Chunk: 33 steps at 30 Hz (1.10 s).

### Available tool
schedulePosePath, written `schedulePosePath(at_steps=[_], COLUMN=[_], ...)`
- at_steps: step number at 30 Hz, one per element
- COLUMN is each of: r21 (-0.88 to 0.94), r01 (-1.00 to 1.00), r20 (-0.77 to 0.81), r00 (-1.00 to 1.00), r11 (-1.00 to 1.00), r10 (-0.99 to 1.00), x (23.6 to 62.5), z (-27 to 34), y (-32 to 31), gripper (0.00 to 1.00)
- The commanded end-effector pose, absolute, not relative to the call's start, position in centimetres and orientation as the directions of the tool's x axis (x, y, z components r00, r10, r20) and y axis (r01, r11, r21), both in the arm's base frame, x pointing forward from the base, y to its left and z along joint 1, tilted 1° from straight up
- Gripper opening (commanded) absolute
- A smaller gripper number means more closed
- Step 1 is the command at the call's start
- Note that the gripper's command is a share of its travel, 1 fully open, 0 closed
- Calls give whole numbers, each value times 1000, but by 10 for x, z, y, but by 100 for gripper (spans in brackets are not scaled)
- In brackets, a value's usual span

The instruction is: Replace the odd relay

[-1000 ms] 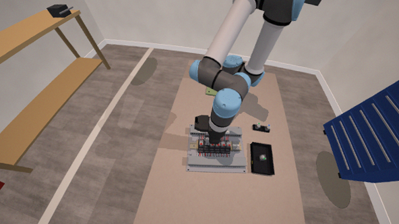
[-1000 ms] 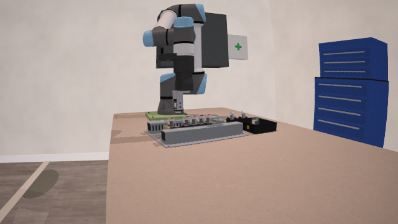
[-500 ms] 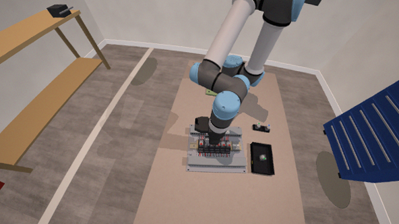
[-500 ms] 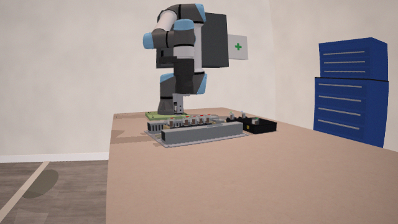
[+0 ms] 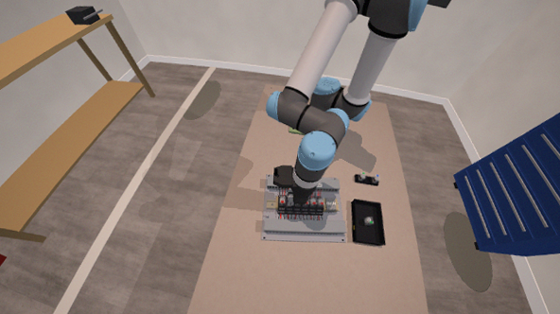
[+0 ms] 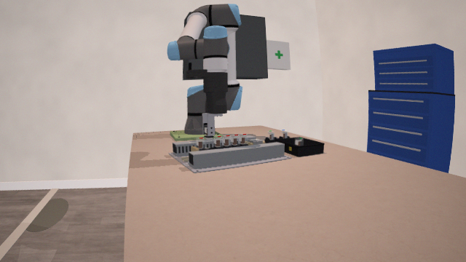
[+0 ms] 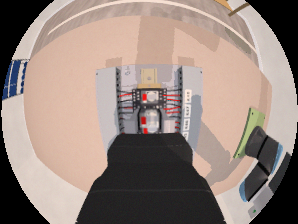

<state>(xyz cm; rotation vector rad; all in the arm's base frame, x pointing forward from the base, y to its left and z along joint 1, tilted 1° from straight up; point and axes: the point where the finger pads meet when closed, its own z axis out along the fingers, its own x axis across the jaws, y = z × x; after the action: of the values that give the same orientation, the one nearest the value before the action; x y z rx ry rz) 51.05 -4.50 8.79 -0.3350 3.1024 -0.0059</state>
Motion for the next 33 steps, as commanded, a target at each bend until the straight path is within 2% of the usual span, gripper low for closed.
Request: schedulePosePath(at_steps=[1, 33], r21=[-7, -7], r01=[-213, -213], r20=[-22, -22], r00=[-977, -977], r11=[977, 977], r10=[-214, -214], x=[511, 511], z=[88, 59], y=[-45, -44], gripper=[0, 0])
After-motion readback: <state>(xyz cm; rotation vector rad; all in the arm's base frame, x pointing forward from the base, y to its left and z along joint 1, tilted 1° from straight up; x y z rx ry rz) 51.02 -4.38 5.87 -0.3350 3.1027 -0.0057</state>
